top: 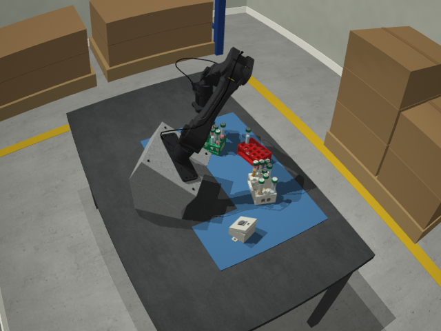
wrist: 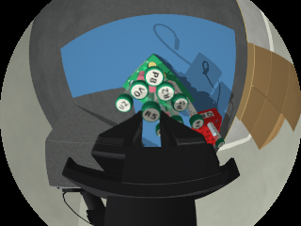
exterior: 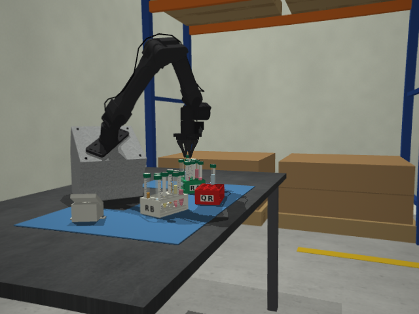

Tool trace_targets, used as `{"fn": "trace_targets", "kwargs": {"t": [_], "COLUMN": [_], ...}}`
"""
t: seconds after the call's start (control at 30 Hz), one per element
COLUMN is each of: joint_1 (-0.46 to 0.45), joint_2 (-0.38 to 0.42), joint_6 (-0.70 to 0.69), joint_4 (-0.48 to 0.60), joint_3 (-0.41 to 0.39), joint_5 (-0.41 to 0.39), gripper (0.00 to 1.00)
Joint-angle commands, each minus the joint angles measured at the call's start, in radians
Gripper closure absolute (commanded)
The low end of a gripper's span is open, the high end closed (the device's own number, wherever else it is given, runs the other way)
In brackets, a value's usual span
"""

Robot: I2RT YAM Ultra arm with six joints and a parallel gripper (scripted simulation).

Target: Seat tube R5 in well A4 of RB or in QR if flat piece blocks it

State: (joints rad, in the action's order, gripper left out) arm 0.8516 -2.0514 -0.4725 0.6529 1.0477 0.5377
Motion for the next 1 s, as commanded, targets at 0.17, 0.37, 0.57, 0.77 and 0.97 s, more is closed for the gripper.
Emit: {"fn": "trace_targets", "kwargs": {"t": [0.17, 0.37, 0.57, 0.77, 0.97], "joint_1": [0.035, 0.045, 0.051, 0.061, 0.070], "joint_2": [0.047, 0.057, 0.065, 0.075, 0.083], "joint_6": [0.026, 0.037, 0.044, 0.056, 0.066], "joint_4": [0.048, 0.074, 0.091, 0.117, 0.143], "joint_3": [0.037, 0.048, 0.054, 0.064, 0.077], "joint_5": [-0.013, -0.014, -0.014, -0.015, -0.016], "gripper": [1.00, 1.00, 1.00, 1.00, 1.00]}}
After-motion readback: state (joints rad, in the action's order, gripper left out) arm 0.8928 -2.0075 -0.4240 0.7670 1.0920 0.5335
